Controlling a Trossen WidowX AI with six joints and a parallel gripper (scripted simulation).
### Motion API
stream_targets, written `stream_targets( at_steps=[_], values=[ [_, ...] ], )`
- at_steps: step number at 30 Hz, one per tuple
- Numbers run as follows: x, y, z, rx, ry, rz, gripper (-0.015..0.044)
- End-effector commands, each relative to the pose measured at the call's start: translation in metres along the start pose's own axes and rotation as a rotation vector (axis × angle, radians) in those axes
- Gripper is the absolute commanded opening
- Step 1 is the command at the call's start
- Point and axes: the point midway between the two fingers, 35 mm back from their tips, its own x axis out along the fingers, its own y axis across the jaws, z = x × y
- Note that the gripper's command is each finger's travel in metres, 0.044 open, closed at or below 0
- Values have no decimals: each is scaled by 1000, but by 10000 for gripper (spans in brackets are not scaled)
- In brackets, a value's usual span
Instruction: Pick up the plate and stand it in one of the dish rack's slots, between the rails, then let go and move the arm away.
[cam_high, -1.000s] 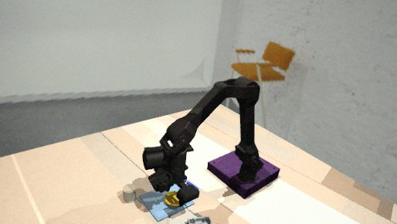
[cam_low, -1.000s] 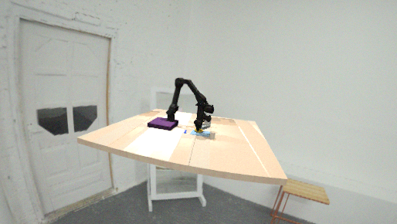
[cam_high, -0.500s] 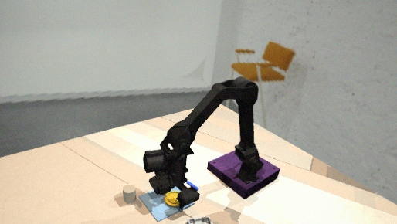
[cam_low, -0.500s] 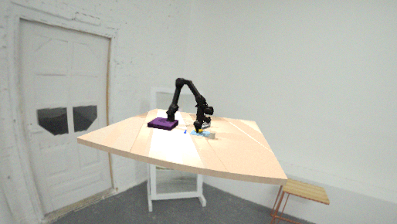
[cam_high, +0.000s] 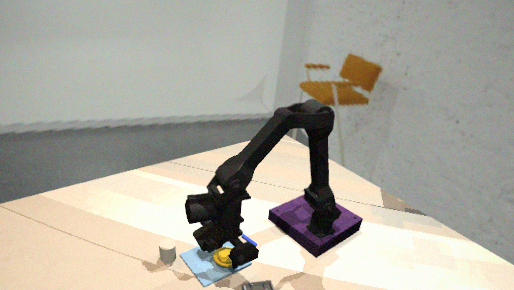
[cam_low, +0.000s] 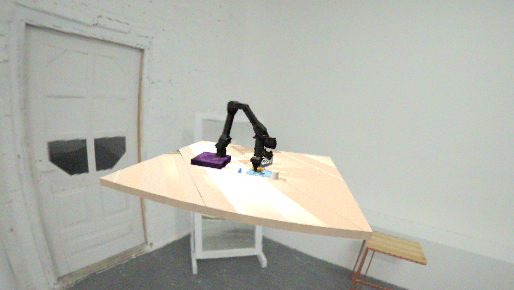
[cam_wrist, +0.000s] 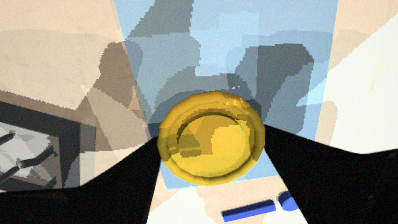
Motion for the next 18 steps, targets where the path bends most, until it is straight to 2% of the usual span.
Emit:
stream_targets(
  at_steps=[1, 7, 18],
  values=[
    [-13, -1, 6, -5, -8, -4, 165],
    [-42, -3, 12, -5, -9, -4, 8],
    [-91, -4, 18, -5, -10, -4, 0]
  ],
)
